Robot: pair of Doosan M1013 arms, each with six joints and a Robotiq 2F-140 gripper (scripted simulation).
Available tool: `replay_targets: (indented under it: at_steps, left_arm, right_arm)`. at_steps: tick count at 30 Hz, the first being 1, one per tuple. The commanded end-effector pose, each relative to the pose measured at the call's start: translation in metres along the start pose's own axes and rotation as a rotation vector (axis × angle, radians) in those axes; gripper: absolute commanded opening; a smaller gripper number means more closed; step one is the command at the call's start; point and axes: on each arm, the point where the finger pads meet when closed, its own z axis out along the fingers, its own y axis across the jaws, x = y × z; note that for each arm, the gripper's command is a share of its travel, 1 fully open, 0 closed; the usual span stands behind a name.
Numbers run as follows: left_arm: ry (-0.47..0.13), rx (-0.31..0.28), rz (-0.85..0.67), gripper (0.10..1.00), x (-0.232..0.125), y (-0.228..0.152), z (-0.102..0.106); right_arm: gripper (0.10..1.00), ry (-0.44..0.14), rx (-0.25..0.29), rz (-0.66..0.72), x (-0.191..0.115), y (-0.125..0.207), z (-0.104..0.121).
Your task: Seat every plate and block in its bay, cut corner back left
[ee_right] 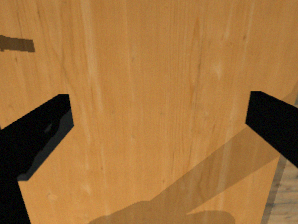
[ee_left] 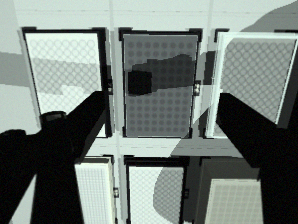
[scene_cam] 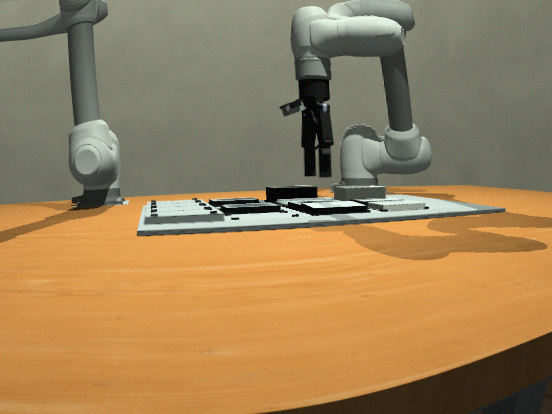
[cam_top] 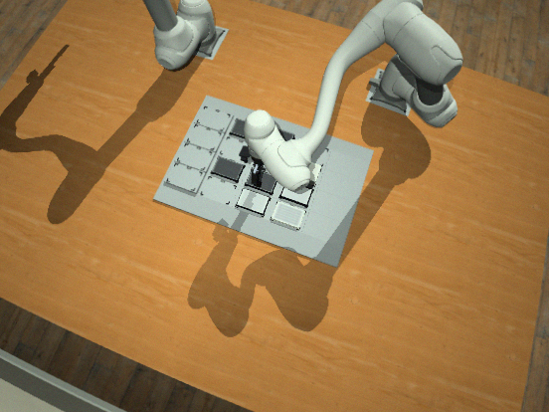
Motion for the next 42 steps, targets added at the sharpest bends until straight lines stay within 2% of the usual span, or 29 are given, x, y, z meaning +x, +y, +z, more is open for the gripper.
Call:
replay_targets:
  at_steps: [1, 42]
  left_arm:
    - [0.001, 0.002, 0.0, 0.698, 0.0, -0.001, 0.002]
    - [0.001, 0.002, 0.0, 0.698, 0.0, -0.001, 0.047]
  right_arm:
    - [1.0, 0.001, 0.0, 0.0, 0.0, 0.0, -0.001]
    - [1.0, 0.001, 0.0, 0.0, 0.0, 0.0, -0.001]
